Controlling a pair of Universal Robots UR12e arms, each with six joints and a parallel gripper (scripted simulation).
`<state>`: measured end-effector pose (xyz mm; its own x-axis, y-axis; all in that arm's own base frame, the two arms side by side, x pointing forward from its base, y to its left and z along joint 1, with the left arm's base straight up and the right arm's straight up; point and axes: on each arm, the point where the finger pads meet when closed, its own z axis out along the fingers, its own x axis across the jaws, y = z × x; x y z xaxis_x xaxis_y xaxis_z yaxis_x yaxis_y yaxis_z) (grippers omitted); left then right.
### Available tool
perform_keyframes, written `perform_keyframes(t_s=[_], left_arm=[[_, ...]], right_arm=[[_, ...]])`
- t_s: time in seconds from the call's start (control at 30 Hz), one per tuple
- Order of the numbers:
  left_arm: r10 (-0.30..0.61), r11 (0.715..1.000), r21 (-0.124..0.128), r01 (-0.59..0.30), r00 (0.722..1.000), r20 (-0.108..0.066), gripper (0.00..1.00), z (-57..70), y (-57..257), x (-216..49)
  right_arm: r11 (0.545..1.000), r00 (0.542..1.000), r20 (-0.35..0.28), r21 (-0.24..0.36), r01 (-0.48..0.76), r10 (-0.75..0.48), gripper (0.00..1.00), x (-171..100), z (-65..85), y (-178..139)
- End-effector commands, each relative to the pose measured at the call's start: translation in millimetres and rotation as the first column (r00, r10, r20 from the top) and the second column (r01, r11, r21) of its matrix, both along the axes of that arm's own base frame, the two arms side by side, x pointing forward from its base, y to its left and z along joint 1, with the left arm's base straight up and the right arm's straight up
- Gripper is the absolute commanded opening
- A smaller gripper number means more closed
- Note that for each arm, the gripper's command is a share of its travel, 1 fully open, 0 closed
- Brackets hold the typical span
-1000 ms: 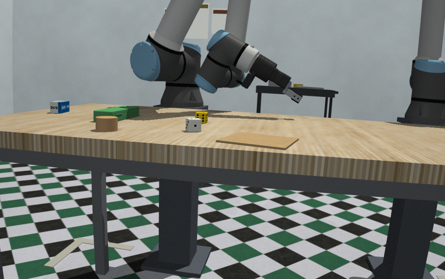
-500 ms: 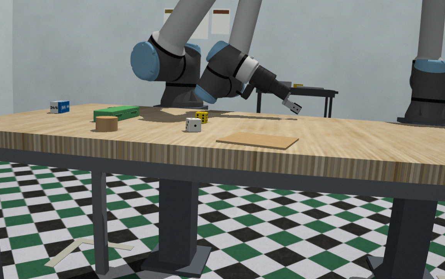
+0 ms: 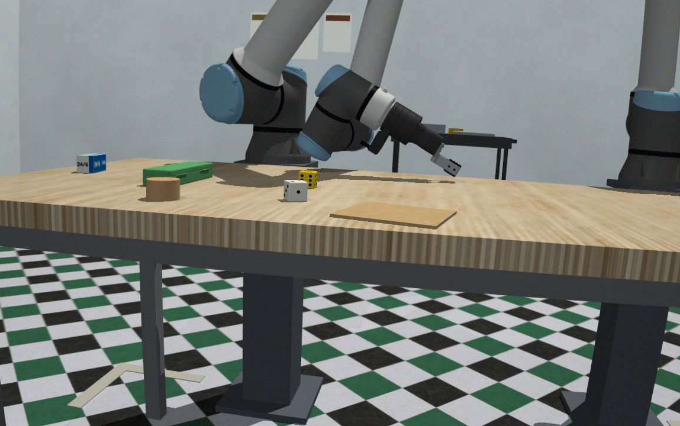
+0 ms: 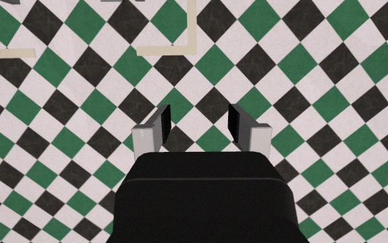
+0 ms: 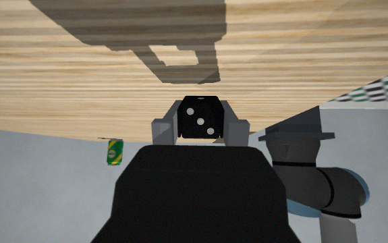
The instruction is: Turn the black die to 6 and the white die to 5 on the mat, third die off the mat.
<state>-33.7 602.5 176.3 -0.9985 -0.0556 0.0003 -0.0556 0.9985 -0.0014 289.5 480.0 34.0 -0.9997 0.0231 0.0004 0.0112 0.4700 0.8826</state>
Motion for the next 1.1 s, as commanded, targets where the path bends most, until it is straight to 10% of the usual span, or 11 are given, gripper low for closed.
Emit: perform_keyframes(t_s=[0.0, 1.07], left_arm=[[0.0, 1.0, 0.001, 0.0, 1.0, 0.0, 1.0, 0.7, 0.6, 0.1], [0.0, 1.0, 0.001, 0.0, 1.0, 0.0, 1.0, 0.7, 0.6, 0.1]], right_arm=[[1.0, 1.0, 0.0, 0.001, 0.0, 0.0, 0.57, 0.0, 0.3, 0.0], [1.0, 1.0, 0.0, 0.001, 0.0, 0.0, 0.57, 0.0, -11.3, 0.0]])
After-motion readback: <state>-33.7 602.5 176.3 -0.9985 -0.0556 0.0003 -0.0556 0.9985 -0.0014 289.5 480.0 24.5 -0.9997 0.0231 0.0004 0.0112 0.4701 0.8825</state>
